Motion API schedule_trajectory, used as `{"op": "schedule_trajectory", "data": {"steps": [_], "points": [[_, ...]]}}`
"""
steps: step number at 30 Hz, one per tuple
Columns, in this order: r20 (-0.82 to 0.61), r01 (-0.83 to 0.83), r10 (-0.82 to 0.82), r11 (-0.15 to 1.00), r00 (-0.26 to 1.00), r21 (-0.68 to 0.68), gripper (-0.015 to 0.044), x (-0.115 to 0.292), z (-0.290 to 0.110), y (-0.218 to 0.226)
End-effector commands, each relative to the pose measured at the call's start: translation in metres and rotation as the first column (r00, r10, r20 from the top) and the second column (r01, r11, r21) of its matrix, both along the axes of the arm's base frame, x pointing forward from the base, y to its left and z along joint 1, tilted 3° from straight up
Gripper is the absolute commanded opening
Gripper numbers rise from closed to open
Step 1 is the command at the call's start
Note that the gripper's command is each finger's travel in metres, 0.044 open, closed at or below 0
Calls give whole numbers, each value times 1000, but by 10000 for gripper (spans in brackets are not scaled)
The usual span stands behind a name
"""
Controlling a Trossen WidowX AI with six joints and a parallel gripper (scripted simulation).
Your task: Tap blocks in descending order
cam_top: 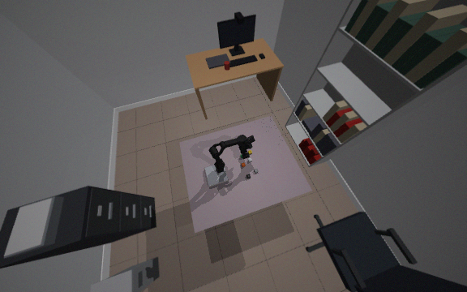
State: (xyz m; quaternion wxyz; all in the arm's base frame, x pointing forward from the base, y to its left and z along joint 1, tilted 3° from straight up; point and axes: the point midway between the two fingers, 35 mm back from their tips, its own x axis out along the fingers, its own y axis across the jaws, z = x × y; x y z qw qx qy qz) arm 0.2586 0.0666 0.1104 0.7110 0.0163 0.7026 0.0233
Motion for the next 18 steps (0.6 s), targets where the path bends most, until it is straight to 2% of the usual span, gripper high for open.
{"op": "schedule_trajectory", "data": {"steps": [1,4,11,18], "points": [[-13,-6,5,1000,1000,-3,20,-4,12,-2],[-13,-6,5,1000,1000,-4,20,-4,12,-9],[-14,-5,5,1000,1000,-10,20,-15,9,-79],[-14,-5,5,1000,1000,-10,20,-14,0,-81]]}}
